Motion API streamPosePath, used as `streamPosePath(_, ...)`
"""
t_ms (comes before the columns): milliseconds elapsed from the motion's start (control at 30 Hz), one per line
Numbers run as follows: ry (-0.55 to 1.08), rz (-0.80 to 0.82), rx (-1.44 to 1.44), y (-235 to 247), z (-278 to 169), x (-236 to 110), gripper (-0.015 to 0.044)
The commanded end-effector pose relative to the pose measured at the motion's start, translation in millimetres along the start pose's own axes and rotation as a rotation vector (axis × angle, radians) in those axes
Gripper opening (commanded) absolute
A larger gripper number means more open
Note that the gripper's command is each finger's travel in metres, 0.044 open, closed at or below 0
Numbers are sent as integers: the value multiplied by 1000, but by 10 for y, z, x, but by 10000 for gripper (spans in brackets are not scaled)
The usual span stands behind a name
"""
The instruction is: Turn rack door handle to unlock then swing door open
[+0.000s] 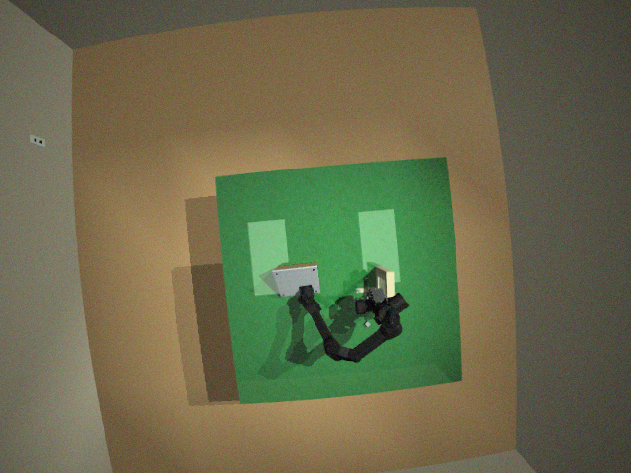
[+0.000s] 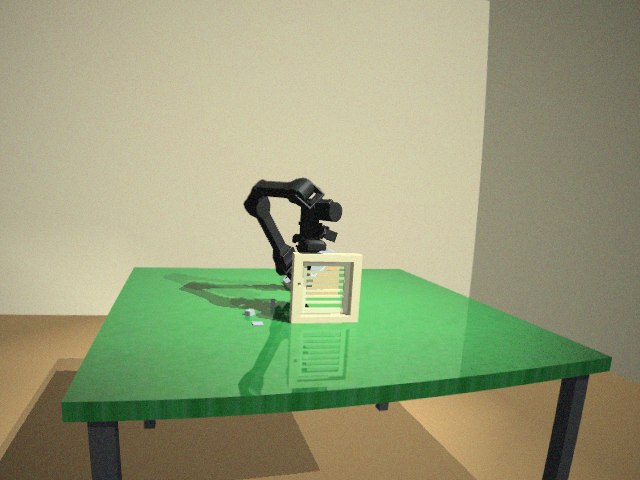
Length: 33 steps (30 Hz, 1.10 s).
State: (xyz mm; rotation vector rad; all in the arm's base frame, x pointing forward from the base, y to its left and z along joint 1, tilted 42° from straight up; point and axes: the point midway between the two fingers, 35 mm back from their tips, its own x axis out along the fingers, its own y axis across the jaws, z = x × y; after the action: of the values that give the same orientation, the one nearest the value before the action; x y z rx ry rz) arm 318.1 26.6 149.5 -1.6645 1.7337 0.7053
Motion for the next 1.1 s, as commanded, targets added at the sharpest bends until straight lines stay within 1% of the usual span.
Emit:
streamPosePath(0,-3,2,84,46,33,-2,20)
streamPosePath(1067,-3,5,633,399,334,-3,20)
